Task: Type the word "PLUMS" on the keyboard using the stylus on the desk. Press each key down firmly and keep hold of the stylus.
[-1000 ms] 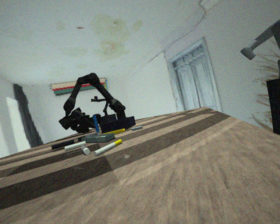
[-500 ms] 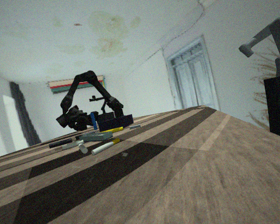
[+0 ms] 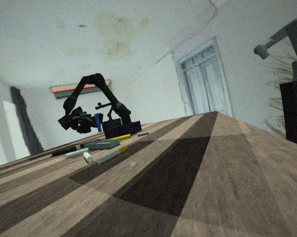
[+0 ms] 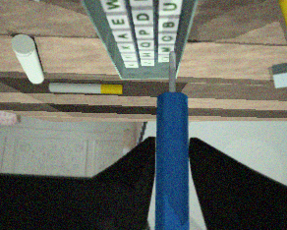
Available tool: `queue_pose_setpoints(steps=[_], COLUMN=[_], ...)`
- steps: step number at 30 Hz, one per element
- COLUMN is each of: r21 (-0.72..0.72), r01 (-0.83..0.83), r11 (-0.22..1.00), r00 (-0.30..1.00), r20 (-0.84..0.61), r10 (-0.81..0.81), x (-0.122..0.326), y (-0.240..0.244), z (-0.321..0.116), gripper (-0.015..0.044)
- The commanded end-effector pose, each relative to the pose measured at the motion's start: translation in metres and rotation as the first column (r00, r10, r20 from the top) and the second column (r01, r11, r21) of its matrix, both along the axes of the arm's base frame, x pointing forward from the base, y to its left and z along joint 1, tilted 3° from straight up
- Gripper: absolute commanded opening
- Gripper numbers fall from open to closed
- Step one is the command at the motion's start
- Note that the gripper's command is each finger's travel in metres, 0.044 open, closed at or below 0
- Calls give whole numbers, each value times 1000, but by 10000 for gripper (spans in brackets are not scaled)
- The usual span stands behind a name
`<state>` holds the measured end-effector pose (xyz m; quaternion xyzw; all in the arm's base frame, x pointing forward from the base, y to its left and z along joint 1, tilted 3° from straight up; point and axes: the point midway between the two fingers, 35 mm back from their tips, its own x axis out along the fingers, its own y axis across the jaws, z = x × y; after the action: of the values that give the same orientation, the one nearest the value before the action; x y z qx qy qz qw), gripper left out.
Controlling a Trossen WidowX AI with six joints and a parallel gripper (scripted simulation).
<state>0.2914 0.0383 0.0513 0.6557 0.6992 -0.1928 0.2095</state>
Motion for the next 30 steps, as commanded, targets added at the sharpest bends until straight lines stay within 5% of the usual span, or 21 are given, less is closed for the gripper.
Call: queue_pose_setpoints(steps=[1, 3, 14, 27, 30], r21=[0, -1, 7, 6, 6], r01=[0, 1, 5, 4, 4], r11=[1000, 1000, 1000, 1000, 1000], r00=[1000, 1000, 1000, 1000, 1000], r20=[0, 0, 5, 4, 4], r10=[0, -1, -5, -4, -4], x=[0, 0, -2, -3, -3], y=[1, 5, 54, 54, 54], z=[0, 0, 3, -17, -19], gripper=[38, 0, 0, 0, 79])
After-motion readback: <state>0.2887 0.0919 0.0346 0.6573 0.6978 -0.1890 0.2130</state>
